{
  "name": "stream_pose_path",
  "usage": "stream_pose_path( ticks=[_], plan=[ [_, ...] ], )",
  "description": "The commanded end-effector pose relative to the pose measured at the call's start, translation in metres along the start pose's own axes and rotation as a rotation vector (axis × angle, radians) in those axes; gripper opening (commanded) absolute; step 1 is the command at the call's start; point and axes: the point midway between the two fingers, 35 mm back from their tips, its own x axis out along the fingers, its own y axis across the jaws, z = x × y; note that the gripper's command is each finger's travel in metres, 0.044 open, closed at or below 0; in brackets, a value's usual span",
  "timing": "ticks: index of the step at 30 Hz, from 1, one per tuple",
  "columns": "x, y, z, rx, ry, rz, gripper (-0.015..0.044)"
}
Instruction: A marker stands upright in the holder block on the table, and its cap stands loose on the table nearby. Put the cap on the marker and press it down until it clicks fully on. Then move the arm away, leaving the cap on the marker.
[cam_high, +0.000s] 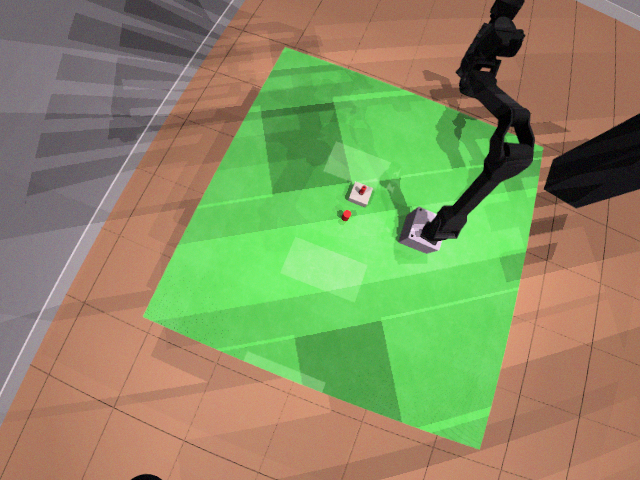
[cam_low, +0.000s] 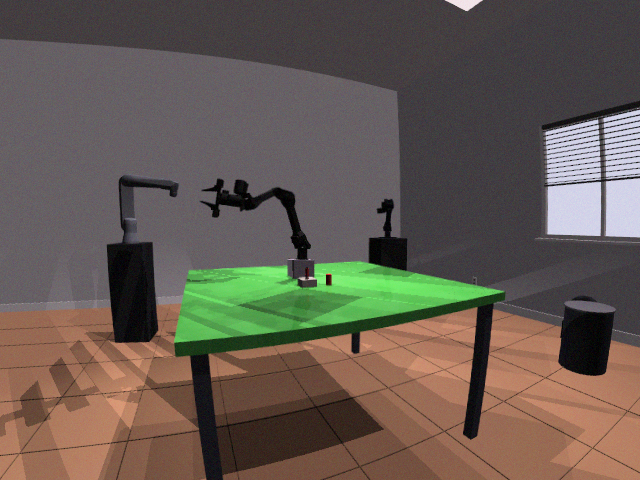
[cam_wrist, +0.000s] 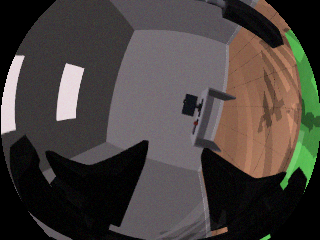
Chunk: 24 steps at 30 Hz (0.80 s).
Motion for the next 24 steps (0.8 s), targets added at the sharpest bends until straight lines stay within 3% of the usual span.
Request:
stream_pose_path(
  ticks=[1, 13, 24],
  plan=[
    [-0.028, -0.019, -0.054, -0.141, 0.16, -0.08, 0.0245],
    [-0.179, -0.077, -0.196, -0.64, 0.757, -0.226, 0.0245],
    [-0.362, -0.125, -0.241, -1.097, 1.331, -0.212, 0.0245]
  ],
)
